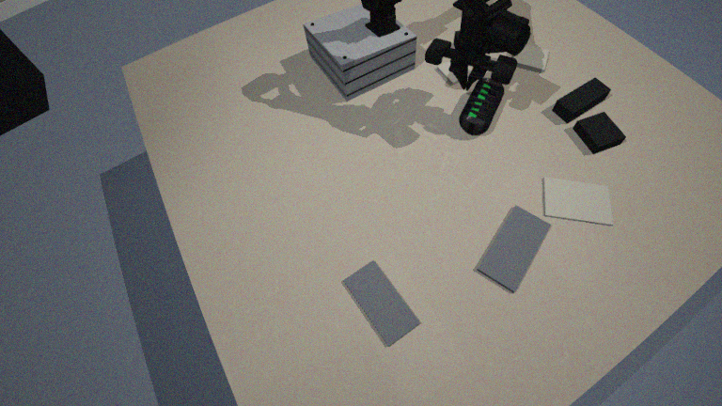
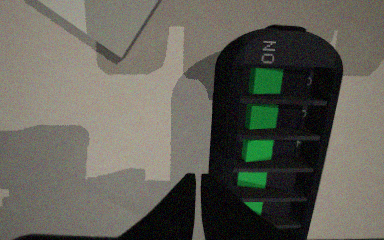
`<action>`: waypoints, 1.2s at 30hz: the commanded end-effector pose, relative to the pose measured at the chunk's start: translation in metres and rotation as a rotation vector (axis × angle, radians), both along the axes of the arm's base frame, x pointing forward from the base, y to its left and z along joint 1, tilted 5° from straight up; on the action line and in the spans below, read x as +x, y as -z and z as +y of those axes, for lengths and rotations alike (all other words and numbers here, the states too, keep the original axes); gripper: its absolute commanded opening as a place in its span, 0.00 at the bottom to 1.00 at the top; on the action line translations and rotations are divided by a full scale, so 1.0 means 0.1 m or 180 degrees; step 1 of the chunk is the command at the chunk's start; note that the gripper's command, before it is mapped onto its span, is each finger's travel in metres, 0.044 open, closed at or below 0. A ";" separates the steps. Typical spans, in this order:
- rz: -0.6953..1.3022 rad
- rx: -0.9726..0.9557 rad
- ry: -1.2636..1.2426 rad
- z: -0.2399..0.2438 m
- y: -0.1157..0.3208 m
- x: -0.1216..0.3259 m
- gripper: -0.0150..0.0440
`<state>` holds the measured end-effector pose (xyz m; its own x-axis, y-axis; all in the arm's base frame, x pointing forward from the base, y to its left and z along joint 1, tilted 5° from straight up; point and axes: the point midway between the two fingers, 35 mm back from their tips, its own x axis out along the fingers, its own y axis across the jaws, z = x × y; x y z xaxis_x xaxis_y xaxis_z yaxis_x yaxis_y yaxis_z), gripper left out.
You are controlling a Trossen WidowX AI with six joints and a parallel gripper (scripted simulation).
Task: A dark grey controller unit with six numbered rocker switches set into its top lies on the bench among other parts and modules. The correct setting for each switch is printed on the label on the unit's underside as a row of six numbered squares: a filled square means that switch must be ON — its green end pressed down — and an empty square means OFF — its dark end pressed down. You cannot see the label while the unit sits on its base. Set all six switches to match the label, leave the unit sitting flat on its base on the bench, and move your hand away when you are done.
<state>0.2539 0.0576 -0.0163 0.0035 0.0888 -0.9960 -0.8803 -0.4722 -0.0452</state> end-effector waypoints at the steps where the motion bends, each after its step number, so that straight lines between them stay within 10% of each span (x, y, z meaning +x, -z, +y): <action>1: -0.0015 0.0004 -0.0001 -0.01 -0.18 0.02 0.39; 10: -0.0013 0.0002 0.0000 -0.03 -0.50 0.03 0.79; 22: -0.0013 0.0002 0.0000 -0.03 -0.50 0.03 0.25; 36: -0.0016 0.0001 0.0008 -0.03 -0.49 0.03 0.34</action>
